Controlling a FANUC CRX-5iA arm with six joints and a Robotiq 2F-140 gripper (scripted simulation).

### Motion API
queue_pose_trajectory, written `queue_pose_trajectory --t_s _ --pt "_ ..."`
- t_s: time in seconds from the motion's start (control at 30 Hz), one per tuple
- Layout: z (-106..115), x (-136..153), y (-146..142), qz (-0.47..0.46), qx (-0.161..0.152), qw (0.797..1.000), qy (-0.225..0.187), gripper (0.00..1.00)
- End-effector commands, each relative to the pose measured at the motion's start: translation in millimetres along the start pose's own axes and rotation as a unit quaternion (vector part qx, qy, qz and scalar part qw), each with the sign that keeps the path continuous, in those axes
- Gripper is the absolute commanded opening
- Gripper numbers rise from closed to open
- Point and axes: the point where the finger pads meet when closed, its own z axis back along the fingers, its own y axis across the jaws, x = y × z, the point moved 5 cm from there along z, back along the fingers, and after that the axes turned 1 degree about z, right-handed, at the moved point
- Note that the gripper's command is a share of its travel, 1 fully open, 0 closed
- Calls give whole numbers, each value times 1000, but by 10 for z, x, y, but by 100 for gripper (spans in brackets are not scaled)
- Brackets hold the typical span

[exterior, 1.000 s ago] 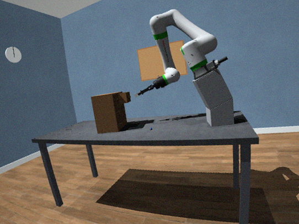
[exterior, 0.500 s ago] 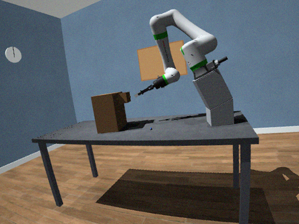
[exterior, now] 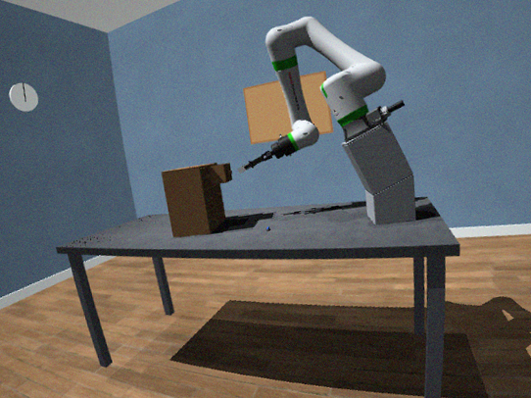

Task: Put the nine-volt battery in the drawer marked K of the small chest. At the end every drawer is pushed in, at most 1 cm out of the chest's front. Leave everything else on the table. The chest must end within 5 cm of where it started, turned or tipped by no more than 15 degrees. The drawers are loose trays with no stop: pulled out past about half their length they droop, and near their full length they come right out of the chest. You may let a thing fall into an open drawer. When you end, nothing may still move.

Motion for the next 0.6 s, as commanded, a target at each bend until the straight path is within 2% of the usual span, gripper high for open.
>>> queue_pose_trajectory --t_s 0.0,0.57 --pt "-14 6 -1 0 0 1000 0 0" --pt "-153 57 -2 0 0 1000 0 0"
